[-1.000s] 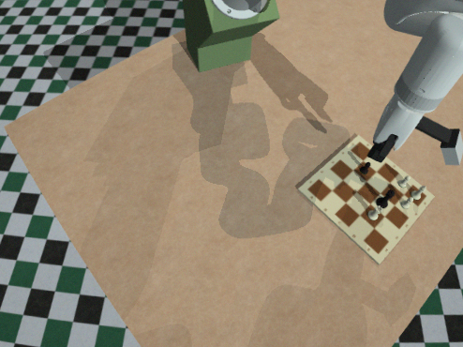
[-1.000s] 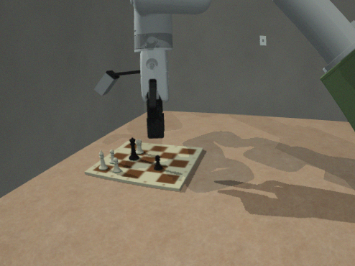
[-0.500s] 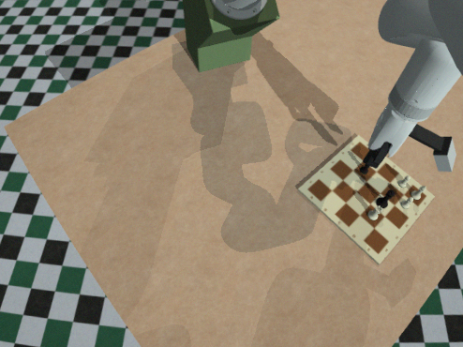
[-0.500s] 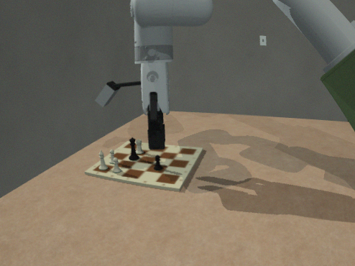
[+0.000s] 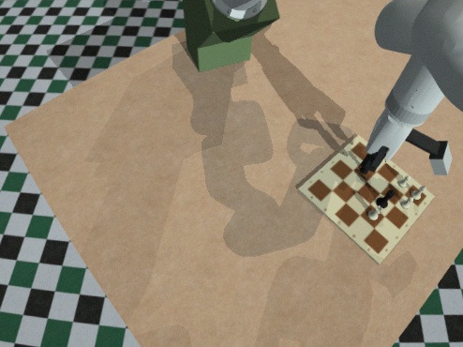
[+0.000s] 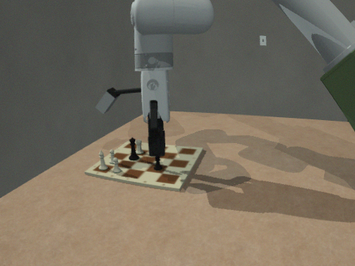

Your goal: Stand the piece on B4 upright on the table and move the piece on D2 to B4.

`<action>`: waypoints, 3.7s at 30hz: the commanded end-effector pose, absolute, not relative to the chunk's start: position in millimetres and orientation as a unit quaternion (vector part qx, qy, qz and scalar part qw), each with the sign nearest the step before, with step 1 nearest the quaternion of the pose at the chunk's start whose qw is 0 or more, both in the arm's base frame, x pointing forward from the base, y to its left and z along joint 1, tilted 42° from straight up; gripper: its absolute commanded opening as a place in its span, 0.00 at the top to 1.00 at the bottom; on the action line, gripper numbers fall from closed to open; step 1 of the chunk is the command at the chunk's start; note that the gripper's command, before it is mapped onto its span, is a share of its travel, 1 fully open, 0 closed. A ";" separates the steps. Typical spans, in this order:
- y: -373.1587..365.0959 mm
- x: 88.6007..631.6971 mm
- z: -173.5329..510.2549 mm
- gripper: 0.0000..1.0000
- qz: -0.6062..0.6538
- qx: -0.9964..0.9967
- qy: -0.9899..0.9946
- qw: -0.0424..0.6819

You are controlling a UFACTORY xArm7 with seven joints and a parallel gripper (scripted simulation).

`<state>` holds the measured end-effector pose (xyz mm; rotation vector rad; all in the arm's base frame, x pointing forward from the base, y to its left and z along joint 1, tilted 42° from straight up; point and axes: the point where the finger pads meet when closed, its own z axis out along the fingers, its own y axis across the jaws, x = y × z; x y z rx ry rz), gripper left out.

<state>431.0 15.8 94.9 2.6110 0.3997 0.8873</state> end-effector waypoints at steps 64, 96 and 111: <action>16.9 432.2 95.1 0.66 0.314 0.922 0.142 0.177; 16.1 434.6 92.4 0.66 0.314 0.922 0.142 0.177; 10.2 450.2 74.0 0.66 0.314 0.922 0.142 0.177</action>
